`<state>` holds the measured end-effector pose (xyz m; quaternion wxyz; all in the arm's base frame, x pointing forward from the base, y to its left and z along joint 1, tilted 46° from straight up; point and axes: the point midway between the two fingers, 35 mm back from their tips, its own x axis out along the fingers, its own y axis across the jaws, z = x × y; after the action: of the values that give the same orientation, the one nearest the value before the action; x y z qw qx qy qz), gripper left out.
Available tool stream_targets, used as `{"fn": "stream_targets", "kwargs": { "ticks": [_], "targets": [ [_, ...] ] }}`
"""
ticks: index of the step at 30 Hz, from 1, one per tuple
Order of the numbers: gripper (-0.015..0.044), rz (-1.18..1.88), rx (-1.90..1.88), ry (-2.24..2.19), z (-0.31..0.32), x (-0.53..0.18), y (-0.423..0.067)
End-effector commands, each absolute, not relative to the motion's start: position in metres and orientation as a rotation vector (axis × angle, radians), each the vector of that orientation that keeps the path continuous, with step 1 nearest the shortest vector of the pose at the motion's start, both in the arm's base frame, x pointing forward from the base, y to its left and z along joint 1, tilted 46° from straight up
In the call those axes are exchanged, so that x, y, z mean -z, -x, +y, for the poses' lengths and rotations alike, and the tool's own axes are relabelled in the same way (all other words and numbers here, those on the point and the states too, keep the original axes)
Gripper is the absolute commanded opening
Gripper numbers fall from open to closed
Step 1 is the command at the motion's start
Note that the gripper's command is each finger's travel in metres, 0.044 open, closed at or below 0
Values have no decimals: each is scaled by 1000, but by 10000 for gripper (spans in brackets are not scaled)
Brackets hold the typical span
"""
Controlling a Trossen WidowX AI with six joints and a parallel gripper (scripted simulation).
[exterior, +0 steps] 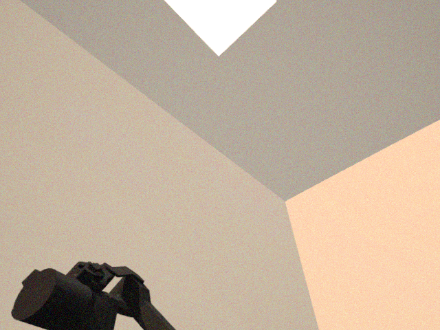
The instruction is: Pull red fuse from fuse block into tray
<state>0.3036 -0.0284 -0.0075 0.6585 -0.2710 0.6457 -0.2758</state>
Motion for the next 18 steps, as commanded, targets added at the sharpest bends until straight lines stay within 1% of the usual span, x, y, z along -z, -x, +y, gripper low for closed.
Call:
{"fn": "stream_targets", "kwargs": {
  "ticks": [1, 17, 18],
  "targets": [
    [62, 1461, 624, 621, -30, 8, -304],
    [62, 1461, 625, 622, -36, 14, -304],
    [56, 1461, 624, 614, -35, 14, -304]
  ]
}}
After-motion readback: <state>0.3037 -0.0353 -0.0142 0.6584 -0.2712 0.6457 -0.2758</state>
